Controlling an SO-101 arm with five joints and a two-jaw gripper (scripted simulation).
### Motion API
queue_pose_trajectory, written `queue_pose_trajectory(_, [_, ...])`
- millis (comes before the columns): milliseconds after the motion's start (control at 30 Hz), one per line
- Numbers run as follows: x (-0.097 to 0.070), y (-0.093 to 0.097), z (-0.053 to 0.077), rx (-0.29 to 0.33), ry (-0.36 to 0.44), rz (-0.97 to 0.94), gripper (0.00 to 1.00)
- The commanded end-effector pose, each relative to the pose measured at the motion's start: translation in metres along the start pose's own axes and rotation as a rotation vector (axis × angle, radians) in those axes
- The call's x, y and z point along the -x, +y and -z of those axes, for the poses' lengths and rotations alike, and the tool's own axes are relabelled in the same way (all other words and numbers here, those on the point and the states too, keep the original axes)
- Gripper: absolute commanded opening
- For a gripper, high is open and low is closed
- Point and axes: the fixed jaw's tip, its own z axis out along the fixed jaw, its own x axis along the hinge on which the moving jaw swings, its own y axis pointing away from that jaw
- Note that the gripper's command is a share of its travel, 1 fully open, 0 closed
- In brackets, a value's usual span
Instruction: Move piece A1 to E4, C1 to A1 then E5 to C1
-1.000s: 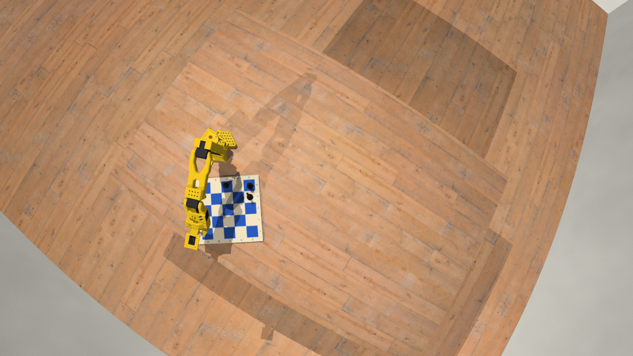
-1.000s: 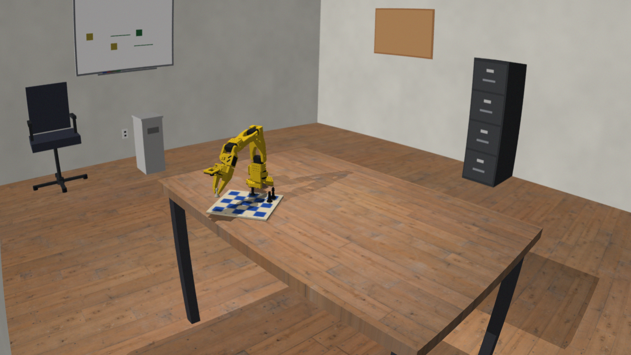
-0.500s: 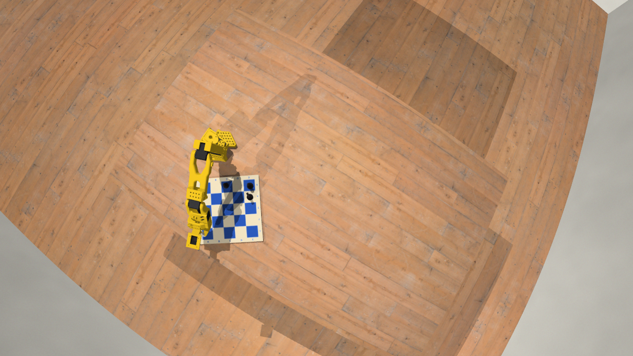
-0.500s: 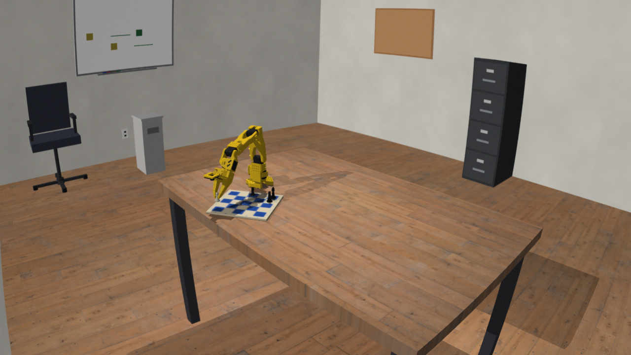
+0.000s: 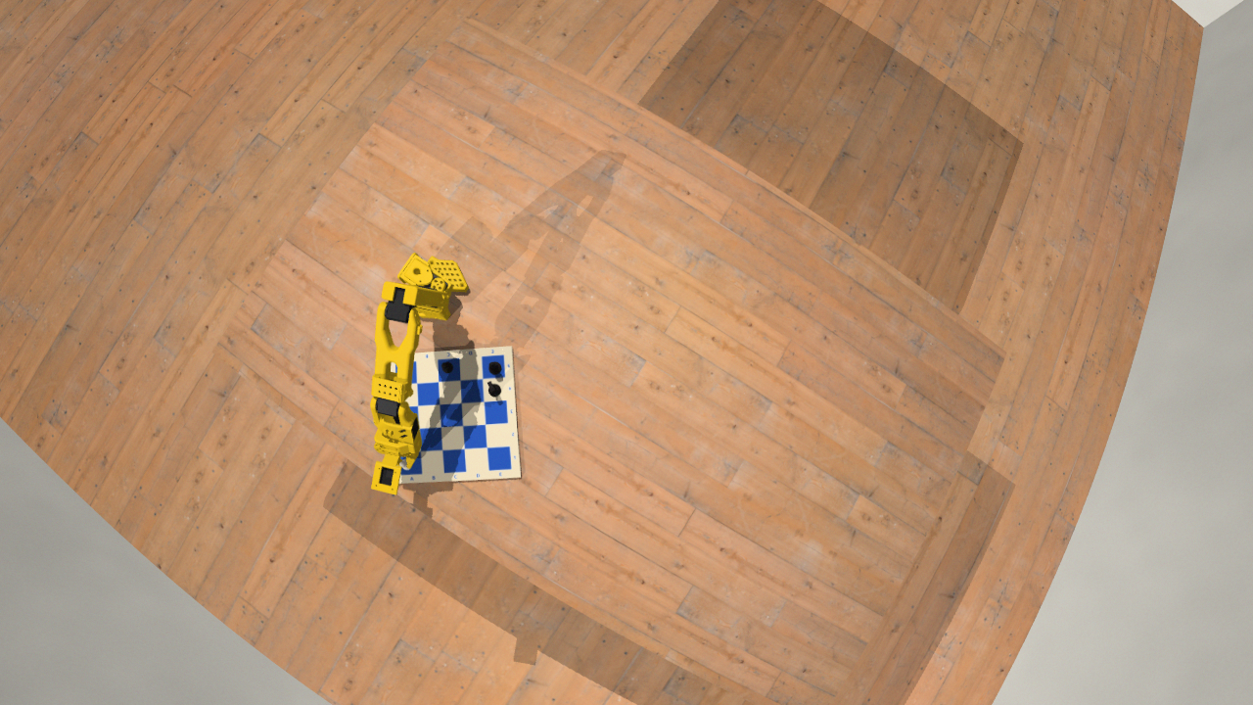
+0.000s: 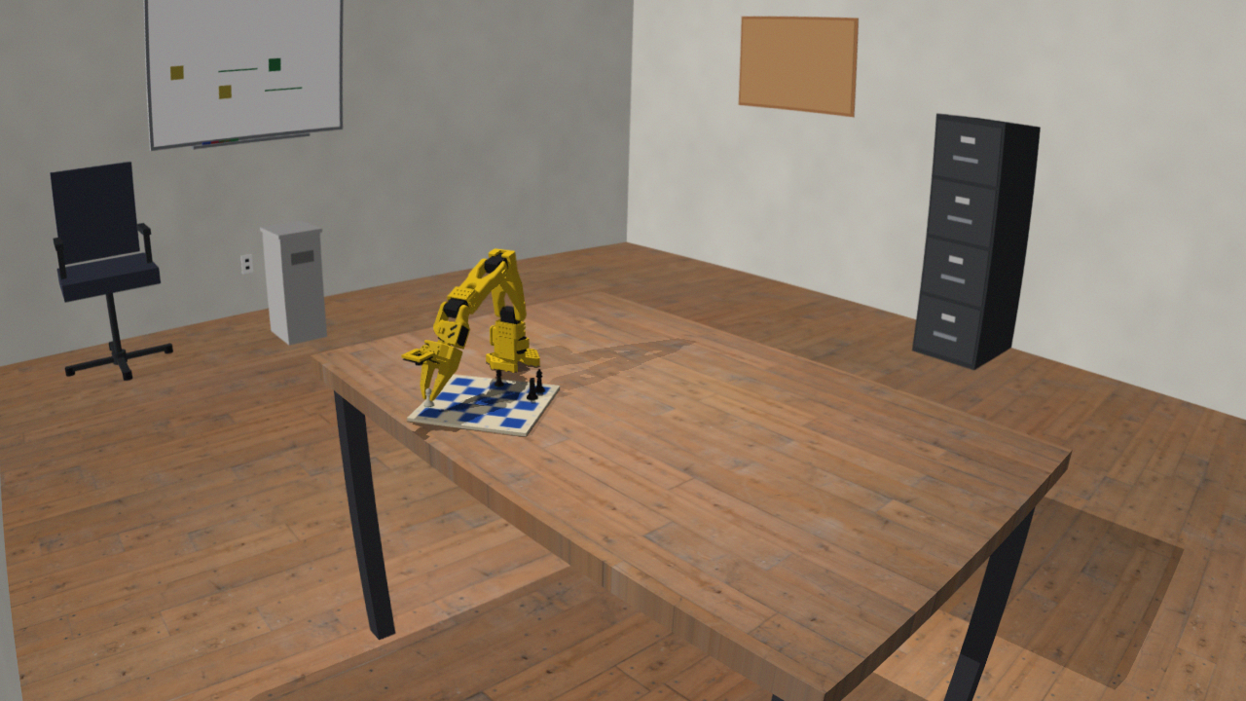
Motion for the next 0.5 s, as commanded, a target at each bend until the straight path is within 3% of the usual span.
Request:
queue_pose_trajectory(0, [-0.0083,0.0019,-0.0065,0.004,0.025,0.012,0.0])
queue_pose_trajectory(467, [-0.0098,0.0019,-0.0086,0.004,0.025,0.012,0.0])
